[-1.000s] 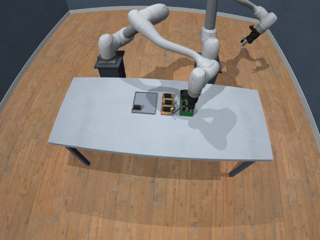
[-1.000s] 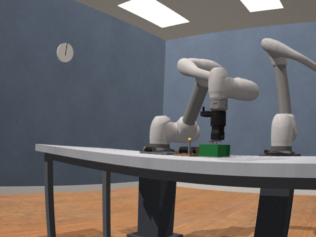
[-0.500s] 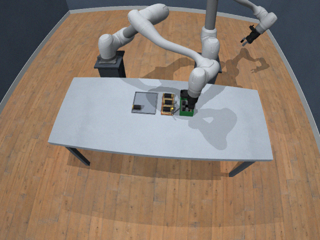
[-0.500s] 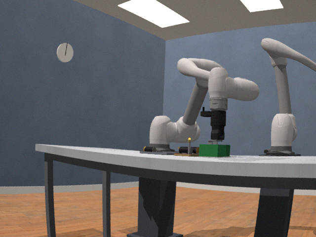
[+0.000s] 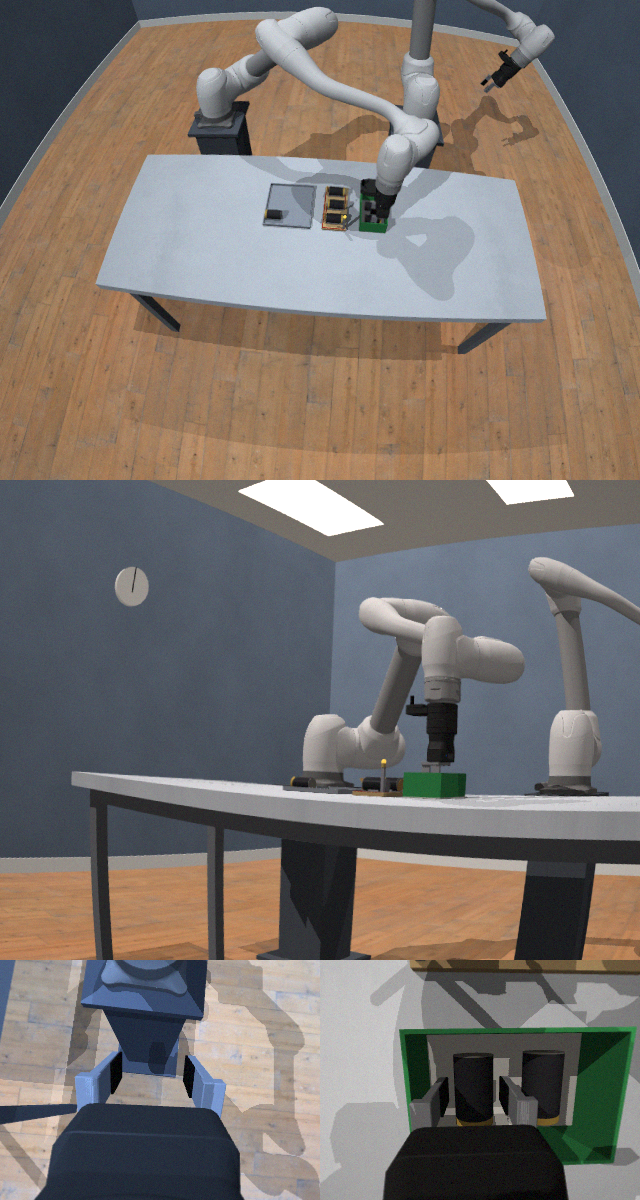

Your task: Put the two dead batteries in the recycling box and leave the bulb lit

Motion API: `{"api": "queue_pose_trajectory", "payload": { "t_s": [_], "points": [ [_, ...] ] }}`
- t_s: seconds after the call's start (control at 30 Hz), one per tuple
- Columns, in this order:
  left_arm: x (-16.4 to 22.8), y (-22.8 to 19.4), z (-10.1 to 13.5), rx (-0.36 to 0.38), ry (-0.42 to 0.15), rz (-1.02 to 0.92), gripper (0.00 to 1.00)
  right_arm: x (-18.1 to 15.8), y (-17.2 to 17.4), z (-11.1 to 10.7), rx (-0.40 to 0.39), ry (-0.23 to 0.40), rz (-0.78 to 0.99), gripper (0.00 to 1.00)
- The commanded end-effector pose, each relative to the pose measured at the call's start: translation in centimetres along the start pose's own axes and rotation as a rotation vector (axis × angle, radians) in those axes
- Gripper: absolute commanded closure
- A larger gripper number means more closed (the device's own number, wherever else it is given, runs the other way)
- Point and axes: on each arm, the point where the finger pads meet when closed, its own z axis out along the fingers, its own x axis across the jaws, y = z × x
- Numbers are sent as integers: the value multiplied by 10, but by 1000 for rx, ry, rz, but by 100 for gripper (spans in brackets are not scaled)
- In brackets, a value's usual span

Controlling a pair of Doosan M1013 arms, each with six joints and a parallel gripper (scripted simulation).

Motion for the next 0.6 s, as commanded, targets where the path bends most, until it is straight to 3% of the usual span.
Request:
{"api": "queue_pose_trajectory", "payload": {
  "t_s": [0.0,0.57],
  "points": [
    [0,0,-1,-1,1,0,0,0,1,-7,-3,-2,0,10],
    [0,0,-1,-1,1,0,0,0,1,-71,-3,-2,0,10]
  ]
}}
